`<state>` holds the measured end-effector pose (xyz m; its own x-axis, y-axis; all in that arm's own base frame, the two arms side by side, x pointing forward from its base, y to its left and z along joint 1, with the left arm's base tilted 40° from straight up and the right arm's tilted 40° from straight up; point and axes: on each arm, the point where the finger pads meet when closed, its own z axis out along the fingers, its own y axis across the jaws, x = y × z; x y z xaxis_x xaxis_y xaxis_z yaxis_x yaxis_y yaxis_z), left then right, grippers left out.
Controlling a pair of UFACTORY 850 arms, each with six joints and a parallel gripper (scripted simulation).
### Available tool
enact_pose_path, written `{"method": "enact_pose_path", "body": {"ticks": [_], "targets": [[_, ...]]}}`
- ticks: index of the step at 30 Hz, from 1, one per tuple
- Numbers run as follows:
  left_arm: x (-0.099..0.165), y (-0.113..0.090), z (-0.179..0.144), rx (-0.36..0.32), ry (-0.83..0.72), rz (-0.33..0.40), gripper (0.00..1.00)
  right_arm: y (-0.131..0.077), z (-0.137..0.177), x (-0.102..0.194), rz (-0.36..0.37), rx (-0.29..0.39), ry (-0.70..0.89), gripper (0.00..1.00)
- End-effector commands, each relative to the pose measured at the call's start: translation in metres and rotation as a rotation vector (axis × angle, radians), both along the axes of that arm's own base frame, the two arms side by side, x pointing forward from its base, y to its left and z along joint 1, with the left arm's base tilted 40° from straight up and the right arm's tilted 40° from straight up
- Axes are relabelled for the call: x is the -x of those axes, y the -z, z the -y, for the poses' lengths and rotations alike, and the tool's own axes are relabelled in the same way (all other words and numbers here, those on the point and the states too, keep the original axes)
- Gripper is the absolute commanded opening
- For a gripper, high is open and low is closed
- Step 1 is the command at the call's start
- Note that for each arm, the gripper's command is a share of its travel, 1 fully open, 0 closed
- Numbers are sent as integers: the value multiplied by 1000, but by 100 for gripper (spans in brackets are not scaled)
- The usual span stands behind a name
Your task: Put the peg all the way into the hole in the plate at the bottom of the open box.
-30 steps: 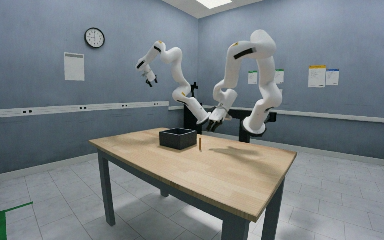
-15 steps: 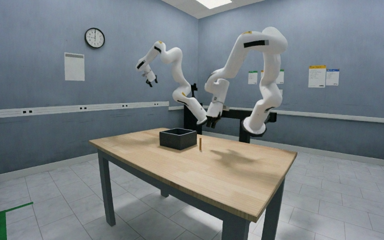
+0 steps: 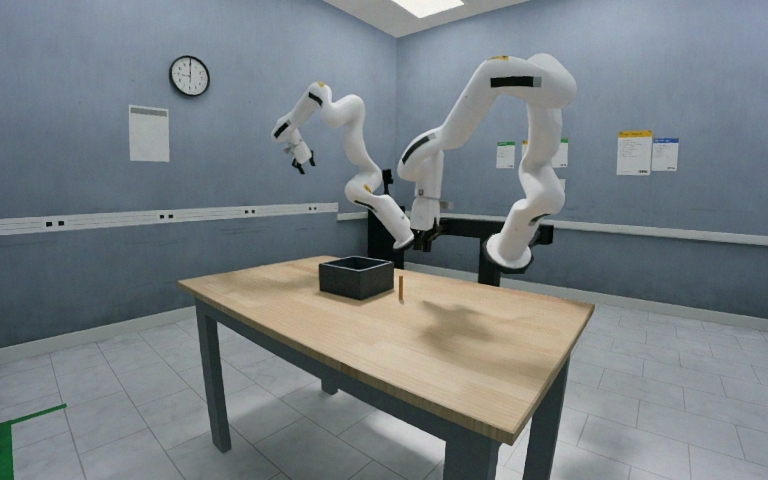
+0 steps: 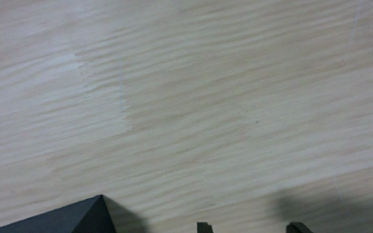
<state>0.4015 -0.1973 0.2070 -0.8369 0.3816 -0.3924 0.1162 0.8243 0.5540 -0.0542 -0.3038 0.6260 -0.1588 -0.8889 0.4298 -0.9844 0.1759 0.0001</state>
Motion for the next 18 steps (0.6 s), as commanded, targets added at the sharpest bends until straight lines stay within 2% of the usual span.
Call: {"method": "enact_pose_path", "body": {"ticks": [1, 7, 18], "targets": [[1, -3, 1, -10, -26, -37, 44, -1, 0, 0, 0, 2, 0, 100], [2, -5, 3, -13, -44, -66, 44, -1, 0, 0, 0, 2, 0, 100], [3, -5, 3, -13, -51, -78, 44, -1, 0, 0, 0, 2, 0, 100]]}}
